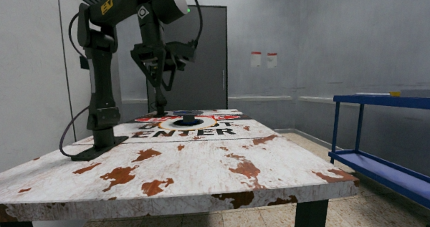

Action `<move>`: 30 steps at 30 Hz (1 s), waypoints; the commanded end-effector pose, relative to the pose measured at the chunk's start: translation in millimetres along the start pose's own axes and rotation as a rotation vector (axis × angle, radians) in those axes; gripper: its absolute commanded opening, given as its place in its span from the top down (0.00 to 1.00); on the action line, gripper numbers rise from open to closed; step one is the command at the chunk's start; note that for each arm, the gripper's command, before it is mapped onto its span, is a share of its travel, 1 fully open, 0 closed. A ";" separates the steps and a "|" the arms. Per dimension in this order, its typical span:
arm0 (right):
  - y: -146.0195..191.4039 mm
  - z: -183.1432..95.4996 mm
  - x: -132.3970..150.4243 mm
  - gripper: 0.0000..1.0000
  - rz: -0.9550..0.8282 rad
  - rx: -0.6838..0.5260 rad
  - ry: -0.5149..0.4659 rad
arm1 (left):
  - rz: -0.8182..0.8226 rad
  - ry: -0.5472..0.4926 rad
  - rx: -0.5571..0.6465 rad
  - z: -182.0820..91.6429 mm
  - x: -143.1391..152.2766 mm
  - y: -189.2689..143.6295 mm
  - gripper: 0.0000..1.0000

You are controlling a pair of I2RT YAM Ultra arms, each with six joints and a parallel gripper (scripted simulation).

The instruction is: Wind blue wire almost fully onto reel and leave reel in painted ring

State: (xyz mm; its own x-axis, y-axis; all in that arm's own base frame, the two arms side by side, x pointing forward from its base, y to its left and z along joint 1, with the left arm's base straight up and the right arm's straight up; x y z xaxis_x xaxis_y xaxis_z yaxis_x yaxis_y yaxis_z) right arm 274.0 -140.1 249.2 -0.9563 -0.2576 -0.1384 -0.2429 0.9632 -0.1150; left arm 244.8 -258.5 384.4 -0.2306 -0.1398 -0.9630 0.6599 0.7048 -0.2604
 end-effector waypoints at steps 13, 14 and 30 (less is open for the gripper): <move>3.3 -8.1 2.6 0.00 0.003 0.013 -0.005 | -0.177 0.379 -0.280 14.9 88.0 25.1 1.00; 3.3 -8.1 2.6 0.00 0.003 0.013 -0.005 | -0.192 0.410 -0.303 16.0 92.3 26.4 1.00; 3.3 -8.1 2.6 0.00 0.003 0.013 -0.005 | -0.408 0.850 -0.627 30.1 169.9 48.1 1.00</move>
State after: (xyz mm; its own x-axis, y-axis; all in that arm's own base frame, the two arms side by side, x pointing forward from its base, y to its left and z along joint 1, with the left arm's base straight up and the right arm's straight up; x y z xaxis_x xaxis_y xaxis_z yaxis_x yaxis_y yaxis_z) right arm 274.0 -140.1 249.2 -0.9563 -0.2576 -0.1383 -0.2429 0.9632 -0.1149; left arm 264.6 -280.4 226.7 -0.8370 -0.0551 -0.5445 0.1292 0.9469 -0.2944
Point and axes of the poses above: on each arm, the point where the finger pads meet when closed, its own z axis out along the fingers, its own y axis across the jaws, x = y × z, the point moved 3 cm from there along -z, back along the fingers, and after that the axes turned 13 degrees about -z, right-handed, at the moved point
